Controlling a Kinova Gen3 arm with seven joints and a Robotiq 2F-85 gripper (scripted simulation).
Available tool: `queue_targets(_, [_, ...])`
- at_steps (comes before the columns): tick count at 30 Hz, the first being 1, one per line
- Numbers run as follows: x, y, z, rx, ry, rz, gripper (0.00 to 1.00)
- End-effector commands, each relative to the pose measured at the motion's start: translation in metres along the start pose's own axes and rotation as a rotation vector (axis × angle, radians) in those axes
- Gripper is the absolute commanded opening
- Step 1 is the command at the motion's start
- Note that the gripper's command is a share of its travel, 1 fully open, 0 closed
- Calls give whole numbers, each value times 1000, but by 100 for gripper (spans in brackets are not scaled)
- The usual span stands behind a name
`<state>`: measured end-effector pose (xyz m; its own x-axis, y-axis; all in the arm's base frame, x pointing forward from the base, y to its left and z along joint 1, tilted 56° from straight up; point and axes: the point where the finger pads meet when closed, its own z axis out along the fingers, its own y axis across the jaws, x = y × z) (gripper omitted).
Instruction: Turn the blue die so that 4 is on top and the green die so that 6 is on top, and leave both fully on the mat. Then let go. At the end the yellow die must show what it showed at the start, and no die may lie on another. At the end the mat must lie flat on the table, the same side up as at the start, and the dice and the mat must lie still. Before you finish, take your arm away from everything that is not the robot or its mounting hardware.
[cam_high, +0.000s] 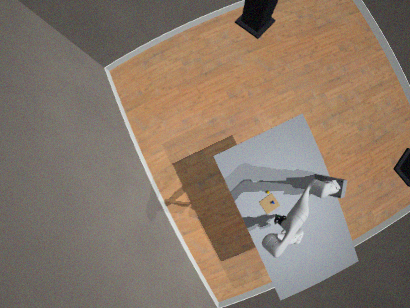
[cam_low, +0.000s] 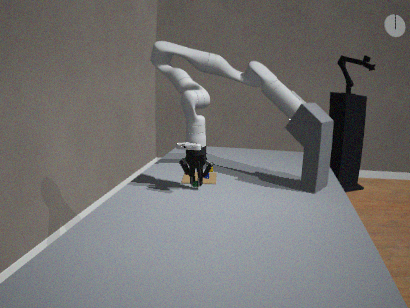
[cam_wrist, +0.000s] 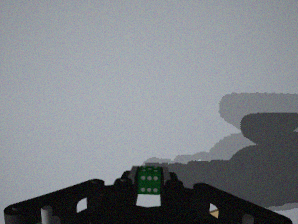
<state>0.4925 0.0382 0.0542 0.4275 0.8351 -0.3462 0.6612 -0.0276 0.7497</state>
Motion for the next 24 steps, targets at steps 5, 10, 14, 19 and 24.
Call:
queue_targets(5, [4, 3, -41, -7, 15, 0, 15])
queue_targets(10, [4, 3, -64, -7, 15, 0, 15])
queue_targets(14, [4, 3, -77, -7, 15, 0, 15])
queue_targets(19, [4, 2, -88, -7, 15, 0, 15])
queue_targets(24, [4, 2, -89, -7, 15, 0, 15])
